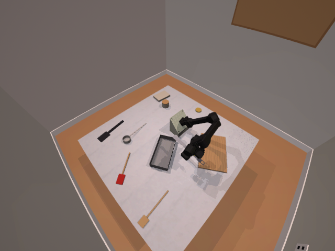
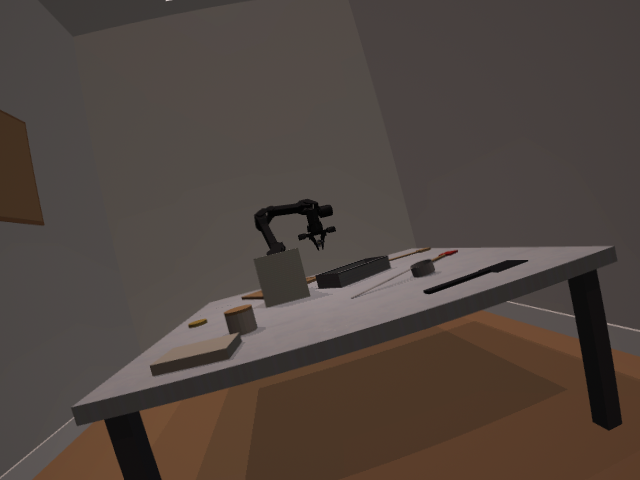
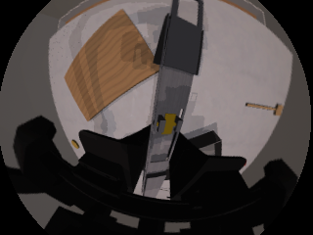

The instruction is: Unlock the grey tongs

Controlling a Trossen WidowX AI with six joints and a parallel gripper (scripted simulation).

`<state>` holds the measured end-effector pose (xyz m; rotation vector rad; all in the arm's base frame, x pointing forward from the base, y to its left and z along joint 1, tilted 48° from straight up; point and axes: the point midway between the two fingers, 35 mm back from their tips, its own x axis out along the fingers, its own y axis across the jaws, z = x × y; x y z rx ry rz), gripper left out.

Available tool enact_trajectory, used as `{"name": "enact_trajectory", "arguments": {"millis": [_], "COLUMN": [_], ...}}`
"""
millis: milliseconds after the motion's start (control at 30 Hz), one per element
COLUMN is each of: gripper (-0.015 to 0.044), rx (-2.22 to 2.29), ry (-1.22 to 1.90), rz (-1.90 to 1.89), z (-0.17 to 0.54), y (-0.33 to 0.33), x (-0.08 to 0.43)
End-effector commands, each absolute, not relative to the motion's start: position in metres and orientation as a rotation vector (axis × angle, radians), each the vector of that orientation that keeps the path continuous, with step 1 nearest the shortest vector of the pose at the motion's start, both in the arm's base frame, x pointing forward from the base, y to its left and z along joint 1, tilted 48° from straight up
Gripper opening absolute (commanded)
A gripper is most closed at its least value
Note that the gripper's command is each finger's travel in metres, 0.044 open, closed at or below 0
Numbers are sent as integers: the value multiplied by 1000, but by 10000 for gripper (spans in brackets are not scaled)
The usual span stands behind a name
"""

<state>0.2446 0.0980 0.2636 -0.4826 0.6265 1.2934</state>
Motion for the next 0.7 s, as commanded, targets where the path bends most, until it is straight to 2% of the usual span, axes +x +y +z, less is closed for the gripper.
{"name": "enact_trajectory", "arguments": {"millis": [0, 667], "gripper": [-150, -150], "rx": [-410, -378], "ry": [679, 828], "rz": [1256, 1225], "z": [279, 281], "y": [105, 135], "x": [226, 197]}}
